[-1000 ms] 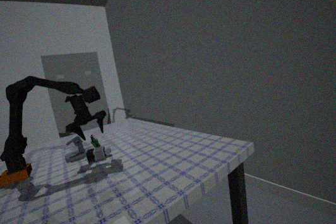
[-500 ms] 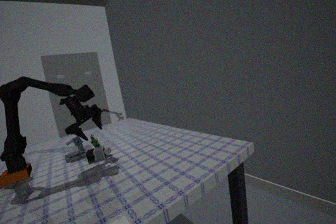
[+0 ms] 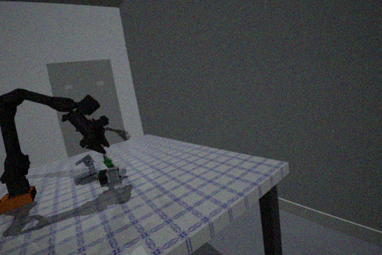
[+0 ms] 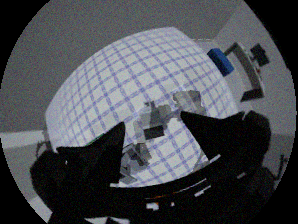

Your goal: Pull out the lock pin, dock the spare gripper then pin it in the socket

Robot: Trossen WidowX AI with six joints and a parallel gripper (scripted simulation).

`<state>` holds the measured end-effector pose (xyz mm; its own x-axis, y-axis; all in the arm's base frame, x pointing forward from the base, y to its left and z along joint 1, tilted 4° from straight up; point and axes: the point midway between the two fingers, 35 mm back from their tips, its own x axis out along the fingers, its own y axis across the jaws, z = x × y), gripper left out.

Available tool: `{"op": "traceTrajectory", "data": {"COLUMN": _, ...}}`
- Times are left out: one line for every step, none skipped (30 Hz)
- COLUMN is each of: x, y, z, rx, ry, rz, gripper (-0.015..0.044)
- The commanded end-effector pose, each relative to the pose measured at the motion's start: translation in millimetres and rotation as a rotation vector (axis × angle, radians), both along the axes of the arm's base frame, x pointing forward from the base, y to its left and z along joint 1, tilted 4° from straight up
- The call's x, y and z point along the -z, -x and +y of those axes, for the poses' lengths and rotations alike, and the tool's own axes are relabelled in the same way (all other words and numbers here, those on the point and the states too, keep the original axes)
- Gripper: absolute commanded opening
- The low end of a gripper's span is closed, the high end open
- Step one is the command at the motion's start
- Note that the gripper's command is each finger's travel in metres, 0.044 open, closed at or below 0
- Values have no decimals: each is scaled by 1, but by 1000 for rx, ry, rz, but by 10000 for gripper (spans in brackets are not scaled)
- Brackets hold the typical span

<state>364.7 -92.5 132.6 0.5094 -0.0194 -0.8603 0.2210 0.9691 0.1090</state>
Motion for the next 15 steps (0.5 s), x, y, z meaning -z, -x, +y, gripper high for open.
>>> {"op": "traceTrajectory", "data": {"x": -2, "y": 1, "z": 1, "rx": -41, "ry": 23, "rz": -13, "gripper": 440}}
{"op": "traceTrajectory", "data": {"x": -2, "y": 1, "z": 1, "rx": -41, "ry": 23, "rz": -13, "gripper": 440}}
{"op": "traceTrajectory", "data": {"x": -2, "y": 1, "z": 1, "rx": -41, "ry": 23, "rz": -13, "gripper": 440}}
{"op": "traceTrajectory", "data": {"x": -1, "y": 1, "z": 1, "rx": -41, "ry": 23, "rz": -13, "gripper": 440}}
{"op": "traceTrajectory", "data": {"x": 1, "y": 0, "z": 1, "rx": -42, "ry": 24, "rz": -13, "gripper": 440}}
{"op": "traceTrajectory", "data": {"x": 4, "y": 0, "z": 1, "rx": -43, "ry": 25, "rz": -13, "gripper": 440}}
{"op": "traceTrajectory", "data": {"x": 9, "y": 0, "z": 1, "rx": -44, "ry": 26, "rz": -13, "gripper": 440}}
{"op": "traceTrajectory", "data": {"x": 13, "y": -1, "z": 1, "rx": -45, "ry": 28, "rz": -13, "gripper": 440}}
{"op": "traceTrajectory", "data": {"x": 19, "y": -1, "z": 2, "rx": -47, "ry": 30, "rz": -13, "gripper": 440}}
{"op": "traceTrajectory", "data": {"x": 24, "y": -1, "z": 2, "rx": -48, "ry": 32, "rz": -13, "gripper": 440}}
{"op": "traceTrajectory", "data": {"x": 31, "y": -1, "z": 3, "rx": -50, "ry": 34, "rz": -13, "gripper": 440}}
{"op": "traceTrajectory", "data": {"x": 37, "y": -1, "z": 3, "rx": -52, "ry": 36, "rz": -13, "gripper": 440}}
{"op": "traceTrajectory", "data": {"x": 43, "y": -1, "z": 4, "rx": -53, "ry": 38, "rz": -13, "gripper": 440}}
{"op": "traceTrajectory", "data": {"x": 49, "y": -1, "z": 4, "rx": -55, "ry": 40, "rz": -13, "gripper": 440}}
{"op": "traceTrajectory", "data": {"x": 55, "y": -1, "z": 5, "rx": -57, "ry": 42, "rz": -13, "gripper": 440}}
